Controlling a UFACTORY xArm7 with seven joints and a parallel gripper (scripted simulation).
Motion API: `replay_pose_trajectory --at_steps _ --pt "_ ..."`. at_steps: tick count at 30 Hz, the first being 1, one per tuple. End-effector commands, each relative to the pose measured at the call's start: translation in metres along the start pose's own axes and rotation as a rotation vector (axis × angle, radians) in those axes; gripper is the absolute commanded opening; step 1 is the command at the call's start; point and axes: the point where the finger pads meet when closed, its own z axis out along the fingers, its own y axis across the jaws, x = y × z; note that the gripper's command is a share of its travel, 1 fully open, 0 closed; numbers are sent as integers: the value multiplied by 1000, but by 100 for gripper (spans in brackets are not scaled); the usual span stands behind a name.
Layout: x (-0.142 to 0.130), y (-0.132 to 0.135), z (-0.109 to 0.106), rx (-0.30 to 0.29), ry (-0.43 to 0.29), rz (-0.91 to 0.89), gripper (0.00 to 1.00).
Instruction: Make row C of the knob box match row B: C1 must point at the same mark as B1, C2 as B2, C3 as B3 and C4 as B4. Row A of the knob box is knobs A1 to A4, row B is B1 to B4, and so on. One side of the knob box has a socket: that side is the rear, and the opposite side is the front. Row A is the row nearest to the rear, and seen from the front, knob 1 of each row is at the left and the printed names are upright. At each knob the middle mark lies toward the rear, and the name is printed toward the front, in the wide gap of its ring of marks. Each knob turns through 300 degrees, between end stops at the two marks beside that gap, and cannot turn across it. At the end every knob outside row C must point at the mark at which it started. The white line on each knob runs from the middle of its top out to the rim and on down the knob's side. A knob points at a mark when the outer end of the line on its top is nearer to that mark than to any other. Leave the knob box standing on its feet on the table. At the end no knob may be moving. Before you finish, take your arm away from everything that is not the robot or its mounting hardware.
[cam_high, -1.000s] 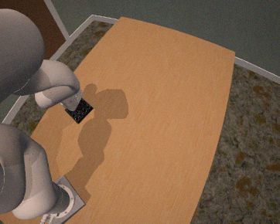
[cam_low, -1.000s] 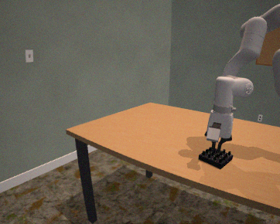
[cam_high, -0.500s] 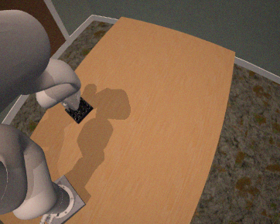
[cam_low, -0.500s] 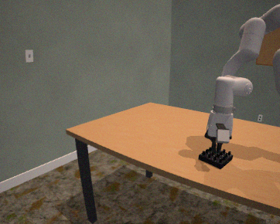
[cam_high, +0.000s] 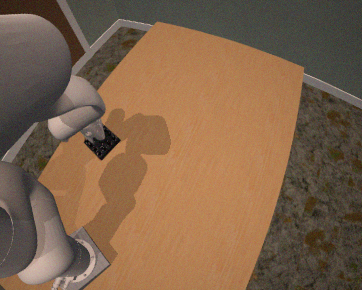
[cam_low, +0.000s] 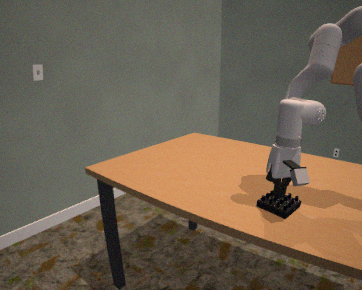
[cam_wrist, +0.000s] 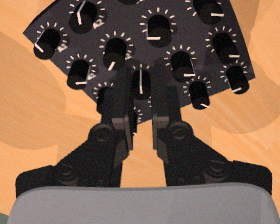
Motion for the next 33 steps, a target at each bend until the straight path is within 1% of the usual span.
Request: replay_pose_trajectory --at_steps 1,11,13,25,33 --pt "0 1 -1 -2 8 -104 8" --pt "0 1 -1 -3 8 -314 8" --pt "0 1 -1 -3 8 -314 8" --pt "0 1 -1 -4 7 -478 8" --pt "0 1 -1 -4 7 -522 8"
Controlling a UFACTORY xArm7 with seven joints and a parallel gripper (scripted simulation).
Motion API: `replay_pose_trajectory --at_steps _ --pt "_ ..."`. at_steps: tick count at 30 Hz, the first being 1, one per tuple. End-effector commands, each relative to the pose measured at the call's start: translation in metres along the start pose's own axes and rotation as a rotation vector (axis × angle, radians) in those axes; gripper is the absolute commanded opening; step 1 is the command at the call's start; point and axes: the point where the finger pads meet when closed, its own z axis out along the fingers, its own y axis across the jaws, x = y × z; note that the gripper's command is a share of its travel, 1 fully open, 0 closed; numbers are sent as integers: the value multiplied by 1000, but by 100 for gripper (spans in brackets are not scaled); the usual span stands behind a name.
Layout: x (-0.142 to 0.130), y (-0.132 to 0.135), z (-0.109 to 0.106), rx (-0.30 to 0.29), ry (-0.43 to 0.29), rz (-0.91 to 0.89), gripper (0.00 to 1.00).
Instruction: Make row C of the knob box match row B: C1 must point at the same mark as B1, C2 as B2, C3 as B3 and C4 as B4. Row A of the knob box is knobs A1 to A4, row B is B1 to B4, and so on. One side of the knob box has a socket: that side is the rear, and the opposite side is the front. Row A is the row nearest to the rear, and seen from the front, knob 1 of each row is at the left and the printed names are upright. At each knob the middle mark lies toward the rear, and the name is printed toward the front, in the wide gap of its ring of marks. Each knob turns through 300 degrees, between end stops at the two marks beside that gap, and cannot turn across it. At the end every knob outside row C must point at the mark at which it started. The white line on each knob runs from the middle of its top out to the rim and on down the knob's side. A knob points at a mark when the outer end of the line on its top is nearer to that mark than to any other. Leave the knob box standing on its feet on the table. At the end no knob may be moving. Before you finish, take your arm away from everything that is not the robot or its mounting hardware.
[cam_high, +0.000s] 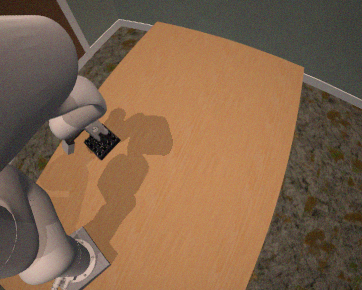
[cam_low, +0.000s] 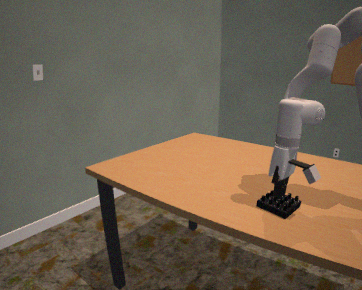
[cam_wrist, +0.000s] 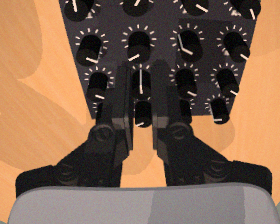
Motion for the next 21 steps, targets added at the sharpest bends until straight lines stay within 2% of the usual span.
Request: replay_pose_trajectory --at_steps 1,21 --pt "-1 1 -1 -2 -1 -23 8" --pt "-1 1 -1 -2 -1 -47 8"
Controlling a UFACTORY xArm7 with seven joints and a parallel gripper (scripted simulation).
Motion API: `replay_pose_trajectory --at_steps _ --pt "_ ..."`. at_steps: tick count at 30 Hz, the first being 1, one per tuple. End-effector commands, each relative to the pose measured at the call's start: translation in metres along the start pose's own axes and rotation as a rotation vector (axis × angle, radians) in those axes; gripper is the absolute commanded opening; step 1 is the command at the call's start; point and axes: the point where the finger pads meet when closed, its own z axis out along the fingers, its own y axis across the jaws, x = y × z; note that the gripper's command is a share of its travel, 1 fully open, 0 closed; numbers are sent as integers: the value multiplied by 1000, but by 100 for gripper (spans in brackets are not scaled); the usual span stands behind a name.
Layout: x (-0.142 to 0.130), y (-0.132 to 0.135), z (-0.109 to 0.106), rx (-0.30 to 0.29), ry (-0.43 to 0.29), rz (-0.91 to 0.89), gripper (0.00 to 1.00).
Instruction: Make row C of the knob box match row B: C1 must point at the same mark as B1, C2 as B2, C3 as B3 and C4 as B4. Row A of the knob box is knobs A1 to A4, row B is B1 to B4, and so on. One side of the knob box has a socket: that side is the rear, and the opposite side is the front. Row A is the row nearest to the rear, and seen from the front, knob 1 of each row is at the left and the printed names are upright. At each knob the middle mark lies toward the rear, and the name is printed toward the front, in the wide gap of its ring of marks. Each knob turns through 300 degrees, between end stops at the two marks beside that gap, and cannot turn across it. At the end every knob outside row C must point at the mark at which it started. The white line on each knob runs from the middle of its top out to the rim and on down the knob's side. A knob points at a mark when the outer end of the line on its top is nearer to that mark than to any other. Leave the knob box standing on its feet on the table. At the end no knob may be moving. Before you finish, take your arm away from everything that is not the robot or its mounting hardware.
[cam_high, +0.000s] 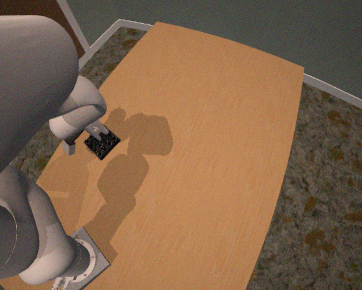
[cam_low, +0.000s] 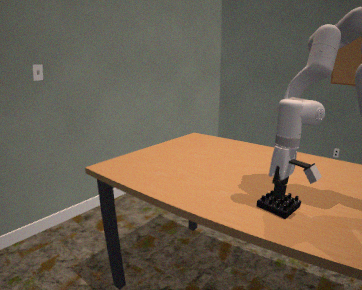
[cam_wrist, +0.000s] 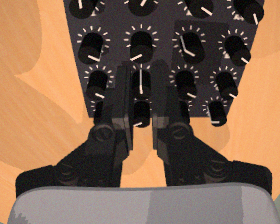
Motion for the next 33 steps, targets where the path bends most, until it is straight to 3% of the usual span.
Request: replay_pose_trajectory --at_steps 1,5,6,33 --pt "-1 1 -1 -1 -2 -1 8" --pt "-1 1 -1 -1 -2 -1 8" --pt "-1 1 -1 -1 -2 -1 19" --pt "-1 1 -3 -1 -2 -1 19"
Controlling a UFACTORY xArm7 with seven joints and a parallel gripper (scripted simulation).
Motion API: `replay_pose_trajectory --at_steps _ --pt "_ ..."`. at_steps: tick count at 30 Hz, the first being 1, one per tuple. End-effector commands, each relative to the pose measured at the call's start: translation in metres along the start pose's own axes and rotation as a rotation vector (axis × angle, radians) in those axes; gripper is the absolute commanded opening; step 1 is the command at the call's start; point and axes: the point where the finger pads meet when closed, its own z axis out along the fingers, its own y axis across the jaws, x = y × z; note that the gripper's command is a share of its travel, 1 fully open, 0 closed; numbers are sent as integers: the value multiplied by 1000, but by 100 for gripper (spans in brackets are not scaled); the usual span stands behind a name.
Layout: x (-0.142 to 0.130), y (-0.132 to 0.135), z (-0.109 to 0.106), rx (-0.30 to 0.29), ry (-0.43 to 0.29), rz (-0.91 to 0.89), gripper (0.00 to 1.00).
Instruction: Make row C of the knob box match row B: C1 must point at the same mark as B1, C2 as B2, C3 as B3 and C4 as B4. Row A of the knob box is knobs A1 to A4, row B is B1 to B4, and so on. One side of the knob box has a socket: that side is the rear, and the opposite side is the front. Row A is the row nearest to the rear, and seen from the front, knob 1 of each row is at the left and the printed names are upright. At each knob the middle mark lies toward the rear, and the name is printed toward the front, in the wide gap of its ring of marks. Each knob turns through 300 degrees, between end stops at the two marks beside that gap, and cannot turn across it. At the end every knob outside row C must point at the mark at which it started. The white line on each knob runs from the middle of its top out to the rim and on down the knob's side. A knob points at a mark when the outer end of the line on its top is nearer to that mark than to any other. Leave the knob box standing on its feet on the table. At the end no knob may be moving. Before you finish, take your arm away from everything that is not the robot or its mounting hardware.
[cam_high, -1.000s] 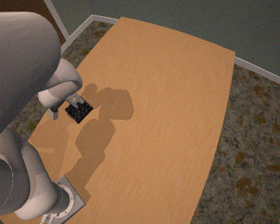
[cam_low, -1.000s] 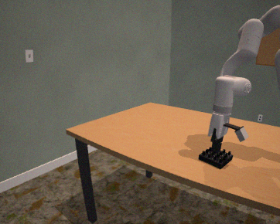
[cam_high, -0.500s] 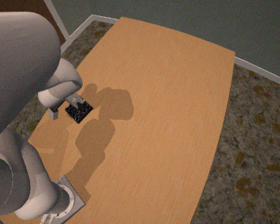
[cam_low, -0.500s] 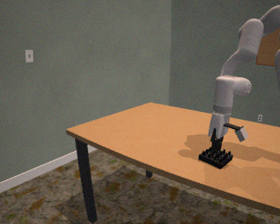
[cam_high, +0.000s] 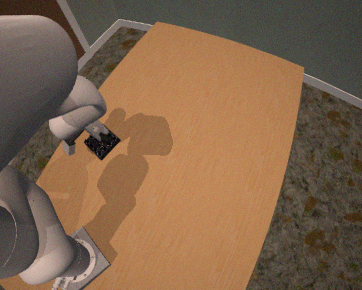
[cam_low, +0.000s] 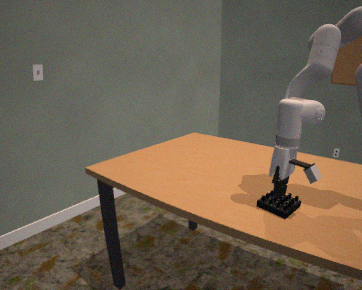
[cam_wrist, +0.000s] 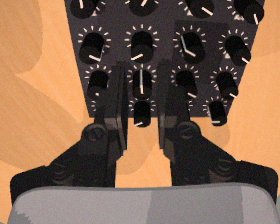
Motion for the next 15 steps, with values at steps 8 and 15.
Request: replay_pose_trajectory --at_steps 8,15 --pt "-1 1 -21 -2 -3 -1 19" --pt "-1 1 -33 -2 -3 -1 19"
